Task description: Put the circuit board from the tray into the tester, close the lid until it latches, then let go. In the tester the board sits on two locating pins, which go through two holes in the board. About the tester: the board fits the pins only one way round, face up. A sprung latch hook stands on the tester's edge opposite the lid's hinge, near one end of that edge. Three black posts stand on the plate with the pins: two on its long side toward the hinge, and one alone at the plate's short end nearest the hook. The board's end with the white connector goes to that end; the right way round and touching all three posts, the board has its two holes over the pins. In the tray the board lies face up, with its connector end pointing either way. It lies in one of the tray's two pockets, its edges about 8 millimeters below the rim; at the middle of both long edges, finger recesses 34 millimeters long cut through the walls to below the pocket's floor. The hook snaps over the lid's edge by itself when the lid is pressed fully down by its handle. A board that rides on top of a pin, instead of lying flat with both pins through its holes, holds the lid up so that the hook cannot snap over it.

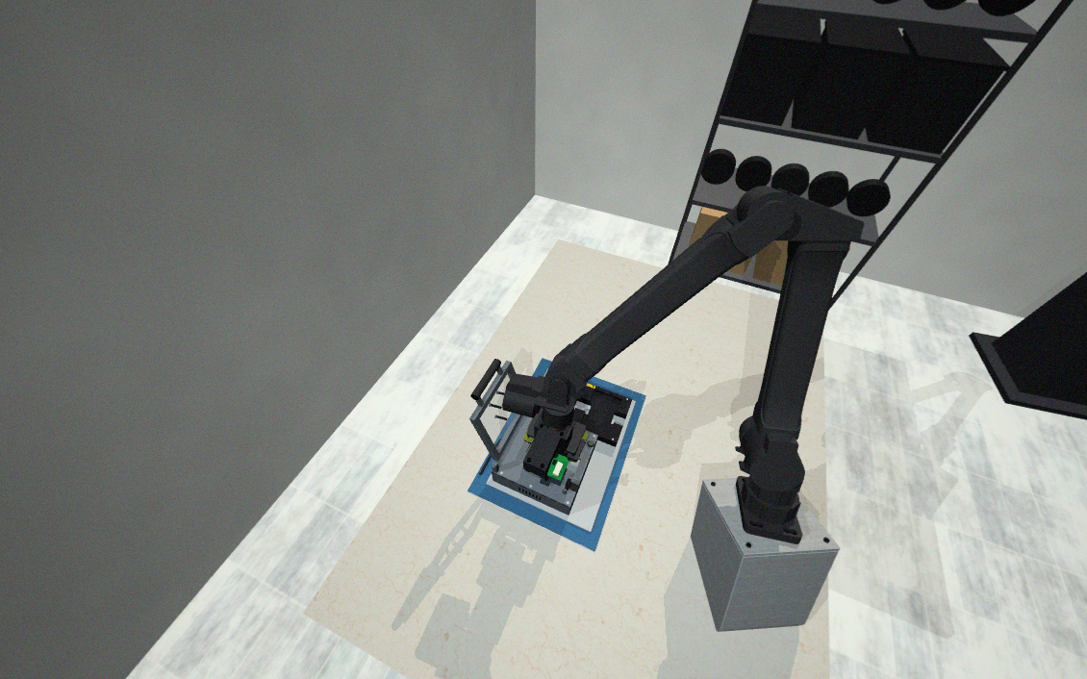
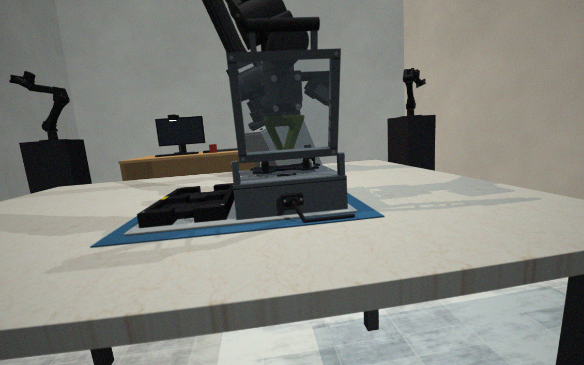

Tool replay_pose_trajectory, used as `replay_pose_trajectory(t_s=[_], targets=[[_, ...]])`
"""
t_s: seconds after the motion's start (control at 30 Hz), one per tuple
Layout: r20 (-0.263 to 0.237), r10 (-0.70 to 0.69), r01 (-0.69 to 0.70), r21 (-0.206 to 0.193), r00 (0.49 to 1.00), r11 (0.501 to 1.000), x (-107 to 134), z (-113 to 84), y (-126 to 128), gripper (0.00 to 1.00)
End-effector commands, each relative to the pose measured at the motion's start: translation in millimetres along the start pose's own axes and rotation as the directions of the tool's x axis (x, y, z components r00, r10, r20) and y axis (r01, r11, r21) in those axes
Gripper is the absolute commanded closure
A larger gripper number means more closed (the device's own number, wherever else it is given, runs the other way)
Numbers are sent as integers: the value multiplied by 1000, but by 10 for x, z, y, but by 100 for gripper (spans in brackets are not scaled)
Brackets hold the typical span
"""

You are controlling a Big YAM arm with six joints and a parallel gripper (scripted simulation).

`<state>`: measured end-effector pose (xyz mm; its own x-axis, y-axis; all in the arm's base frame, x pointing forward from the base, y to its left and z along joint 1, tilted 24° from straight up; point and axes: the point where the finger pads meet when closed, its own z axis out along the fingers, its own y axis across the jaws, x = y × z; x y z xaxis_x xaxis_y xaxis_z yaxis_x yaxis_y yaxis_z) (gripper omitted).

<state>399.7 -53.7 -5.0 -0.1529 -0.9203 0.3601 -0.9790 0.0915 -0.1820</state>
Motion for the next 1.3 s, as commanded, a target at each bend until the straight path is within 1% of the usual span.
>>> replay_pose_trajectory(t_s=[0.0,0.27,1.27], targets=[[5,2,-2,13,1000,1000,46,36,-58,28],[5,1,-1,9,1000,1000,44,74,-42,28],[5,-1,1,6,1000,1000,42,82,-30,28]])
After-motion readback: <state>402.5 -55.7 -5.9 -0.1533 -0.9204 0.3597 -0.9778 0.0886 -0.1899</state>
